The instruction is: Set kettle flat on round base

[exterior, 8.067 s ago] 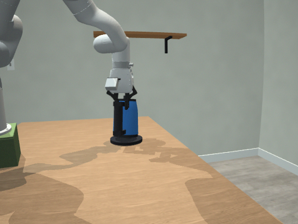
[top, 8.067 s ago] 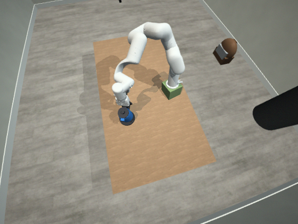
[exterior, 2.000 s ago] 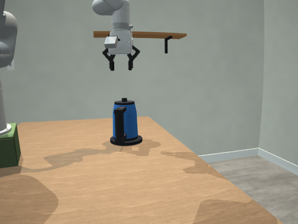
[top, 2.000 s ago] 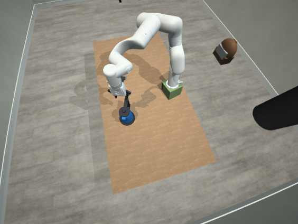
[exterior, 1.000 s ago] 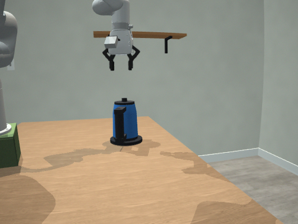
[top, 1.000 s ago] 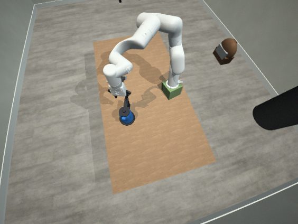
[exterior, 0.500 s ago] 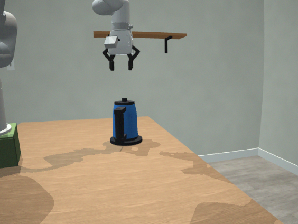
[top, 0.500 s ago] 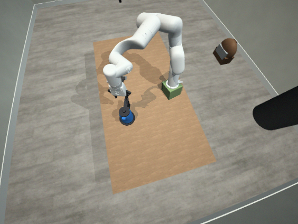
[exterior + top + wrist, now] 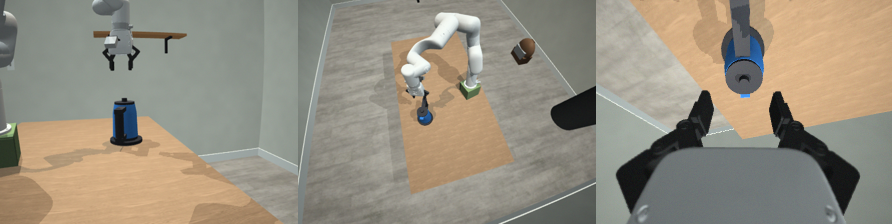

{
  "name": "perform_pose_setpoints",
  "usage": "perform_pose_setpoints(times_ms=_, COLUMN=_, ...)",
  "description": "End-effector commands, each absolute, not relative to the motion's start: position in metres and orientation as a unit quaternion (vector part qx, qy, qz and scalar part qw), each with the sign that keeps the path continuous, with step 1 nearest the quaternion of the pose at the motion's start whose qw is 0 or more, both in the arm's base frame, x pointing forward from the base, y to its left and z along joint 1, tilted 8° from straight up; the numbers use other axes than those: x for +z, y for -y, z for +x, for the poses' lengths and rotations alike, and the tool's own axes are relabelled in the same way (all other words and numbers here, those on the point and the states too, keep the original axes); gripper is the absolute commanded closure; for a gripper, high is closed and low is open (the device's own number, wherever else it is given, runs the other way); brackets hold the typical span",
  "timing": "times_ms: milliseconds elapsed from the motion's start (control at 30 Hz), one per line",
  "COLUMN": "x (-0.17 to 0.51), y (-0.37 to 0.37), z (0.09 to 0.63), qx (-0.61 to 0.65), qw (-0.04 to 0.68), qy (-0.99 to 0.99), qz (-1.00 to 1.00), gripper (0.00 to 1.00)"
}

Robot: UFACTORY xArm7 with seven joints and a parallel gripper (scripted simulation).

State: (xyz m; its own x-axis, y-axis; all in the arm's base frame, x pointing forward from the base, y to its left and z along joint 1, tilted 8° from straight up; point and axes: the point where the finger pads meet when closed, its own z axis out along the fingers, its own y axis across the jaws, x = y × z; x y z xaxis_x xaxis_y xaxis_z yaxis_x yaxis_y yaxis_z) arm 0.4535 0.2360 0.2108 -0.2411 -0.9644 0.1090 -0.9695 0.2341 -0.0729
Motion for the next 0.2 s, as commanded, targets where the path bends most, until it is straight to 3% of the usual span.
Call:
perform_pose_setpoints(times_ms=0, x=0.2127, y=-0.2370, z=0.4543, qx=0.063, qw=0.018, qy=0.785, qz=0.616, gripper=0.19)
perform_pose_setpoints(times_ms=167, x=0.2127, y=-0.2370, z=0.4543, qx=0.063, qw=0.018, qy=0.785, qz=0.616, gripper=0.19)
